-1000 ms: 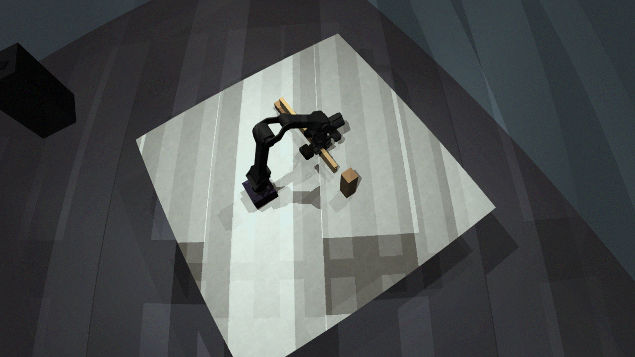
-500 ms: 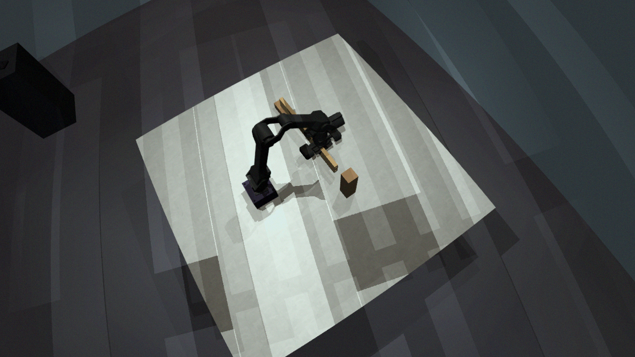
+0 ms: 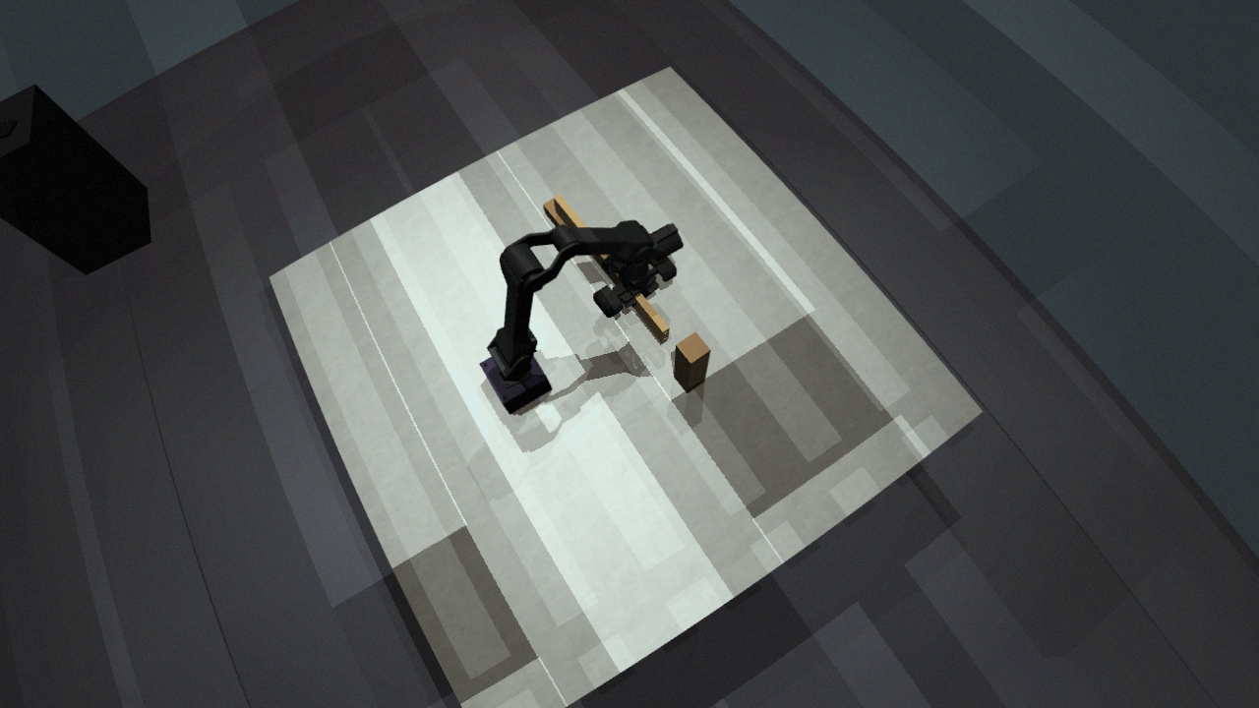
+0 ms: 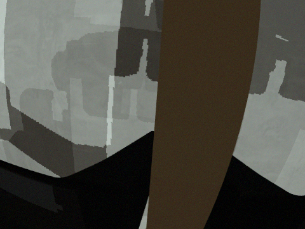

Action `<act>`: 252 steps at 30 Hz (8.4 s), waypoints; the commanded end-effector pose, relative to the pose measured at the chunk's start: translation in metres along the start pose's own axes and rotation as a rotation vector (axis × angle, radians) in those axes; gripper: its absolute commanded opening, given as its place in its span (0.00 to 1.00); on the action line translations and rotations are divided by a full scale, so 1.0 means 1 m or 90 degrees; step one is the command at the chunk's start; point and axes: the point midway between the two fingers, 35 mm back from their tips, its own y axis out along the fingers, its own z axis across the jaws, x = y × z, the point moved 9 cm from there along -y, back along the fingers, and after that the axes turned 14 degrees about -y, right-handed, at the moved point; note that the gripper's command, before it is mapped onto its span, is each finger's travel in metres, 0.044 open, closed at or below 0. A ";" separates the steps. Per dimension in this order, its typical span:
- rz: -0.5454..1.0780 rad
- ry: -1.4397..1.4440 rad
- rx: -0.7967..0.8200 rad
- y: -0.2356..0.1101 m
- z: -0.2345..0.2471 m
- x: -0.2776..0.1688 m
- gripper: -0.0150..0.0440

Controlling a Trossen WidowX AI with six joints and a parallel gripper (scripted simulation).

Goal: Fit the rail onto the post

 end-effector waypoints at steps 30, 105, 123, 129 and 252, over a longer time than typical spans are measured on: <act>-0.003 0.001 -0.009 -0.001 0.002 -0.002 0.25; -0.002 0.001 -0.009 0.005 0.006 -0.024 0.25; -0.001 0.001 -0.009 0.004 0.009 -0.029 0.25; -0.001 0.001 -0.009 0.003 0.010 -0.030 0.25; 0.000 0.001 -0.008 0.001 0.017 -0.057 0.25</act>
